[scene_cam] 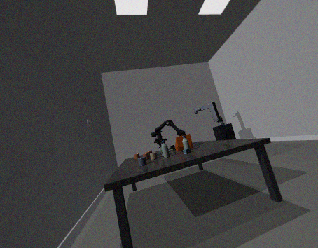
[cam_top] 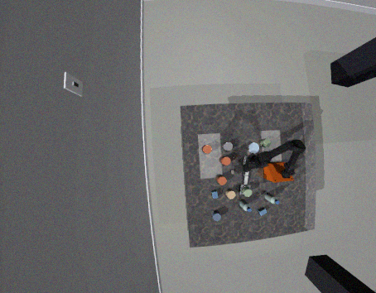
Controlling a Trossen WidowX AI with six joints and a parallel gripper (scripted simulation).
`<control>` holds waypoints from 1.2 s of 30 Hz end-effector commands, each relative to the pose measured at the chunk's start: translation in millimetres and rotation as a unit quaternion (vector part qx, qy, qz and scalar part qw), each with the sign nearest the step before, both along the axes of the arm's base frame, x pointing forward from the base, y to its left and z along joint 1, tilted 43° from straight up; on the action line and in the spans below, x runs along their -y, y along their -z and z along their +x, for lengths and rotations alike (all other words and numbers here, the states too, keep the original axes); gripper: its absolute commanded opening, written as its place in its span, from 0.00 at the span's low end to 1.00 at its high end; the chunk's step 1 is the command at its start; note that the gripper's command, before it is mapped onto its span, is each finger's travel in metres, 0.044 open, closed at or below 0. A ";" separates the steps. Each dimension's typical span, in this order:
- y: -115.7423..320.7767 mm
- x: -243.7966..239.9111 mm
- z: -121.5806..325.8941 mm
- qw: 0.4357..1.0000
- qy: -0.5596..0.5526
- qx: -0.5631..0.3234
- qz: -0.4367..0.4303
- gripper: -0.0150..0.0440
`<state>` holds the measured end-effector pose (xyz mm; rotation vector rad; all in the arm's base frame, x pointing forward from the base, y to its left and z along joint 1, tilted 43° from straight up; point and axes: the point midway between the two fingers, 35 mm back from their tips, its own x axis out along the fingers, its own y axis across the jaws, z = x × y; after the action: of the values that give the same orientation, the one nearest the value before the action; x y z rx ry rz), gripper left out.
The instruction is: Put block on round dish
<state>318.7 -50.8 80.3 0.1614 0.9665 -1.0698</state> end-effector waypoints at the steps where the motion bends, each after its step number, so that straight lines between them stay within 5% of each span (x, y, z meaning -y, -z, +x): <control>1: 0.9 1.6 0.1 1.000 0.000 -0.001 -0.002 0.47; 4: 0.9 1.6 0.1 1.000 0.000 -0.001 -0.002 0.44; 8: -5.0 -4.7 0.3 1.000 0.000 -0.001 -0.001 0.26; 26: -68.1 -62.2 -12.0 1.000 0.000 -0.002 0.000 0.25; 36: -67.4 -4.0 -19.9 1.000 0.002 -0.005 0.014 0.25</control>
<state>303.6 -26.7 146.5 0.1672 0.9887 -1.0637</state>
